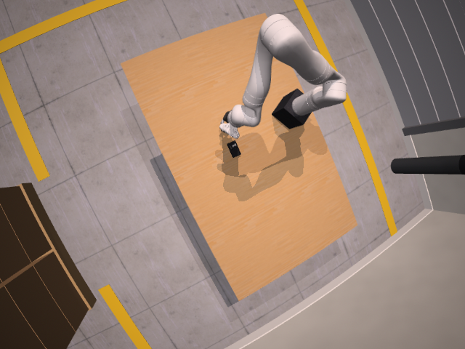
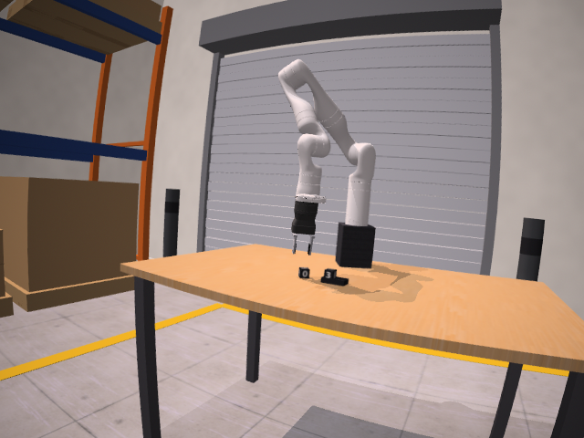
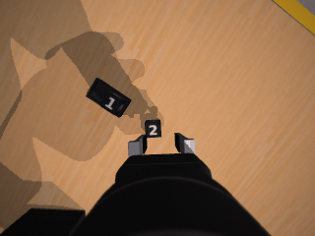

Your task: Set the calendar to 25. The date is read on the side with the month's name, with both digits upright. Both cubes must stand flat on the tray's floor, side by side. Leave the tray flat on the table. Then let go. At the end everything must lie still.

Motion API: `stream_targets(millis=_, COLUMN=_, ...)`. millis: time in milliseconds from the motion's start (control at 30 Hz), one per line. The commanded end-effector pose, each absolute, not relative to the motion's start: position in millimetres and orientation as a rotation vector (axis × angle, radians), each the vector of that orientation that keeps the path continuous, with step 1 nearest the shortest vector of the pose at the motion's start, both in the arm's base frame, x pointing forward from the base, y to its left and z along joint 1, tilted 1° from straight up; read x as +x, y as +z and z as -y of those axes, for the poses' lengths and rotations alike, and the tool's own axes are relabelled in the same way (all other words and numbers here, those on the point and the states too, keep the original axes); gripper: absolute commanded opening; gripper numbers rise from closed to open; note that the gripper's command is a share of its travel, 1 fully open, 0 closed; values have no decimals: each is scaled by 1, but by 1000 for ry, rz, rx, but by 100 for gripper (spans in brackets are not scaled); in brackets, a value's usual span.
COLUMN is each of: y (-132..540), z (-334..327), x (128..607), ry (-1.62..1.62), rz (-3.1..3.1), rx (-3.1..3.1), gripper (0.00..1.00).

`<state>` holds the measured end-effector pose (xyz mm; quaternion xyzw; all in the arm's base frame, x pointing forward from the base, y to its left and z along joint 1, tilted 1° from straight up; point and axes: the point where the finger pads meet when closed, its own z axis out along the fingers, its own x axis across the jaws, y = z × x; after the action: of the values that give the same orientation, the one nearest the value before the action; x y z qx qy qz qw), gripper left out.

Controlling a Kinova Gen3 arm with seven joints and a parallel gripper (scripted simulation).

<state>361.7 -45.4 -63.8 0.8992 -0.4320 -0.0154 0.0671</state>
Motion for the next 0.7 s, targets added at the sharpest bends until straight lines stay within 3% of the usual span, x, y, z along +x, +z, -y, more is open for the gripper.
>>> stream_targets(millis=0, y=-65, z=41, x=366, ry=-49, rz=1288, rx=2714, gripper=90)
stream_targets(millis=667, y=-62, z=32, x=359, ry=-144, rz=1248, rx=2643, gripper=90)
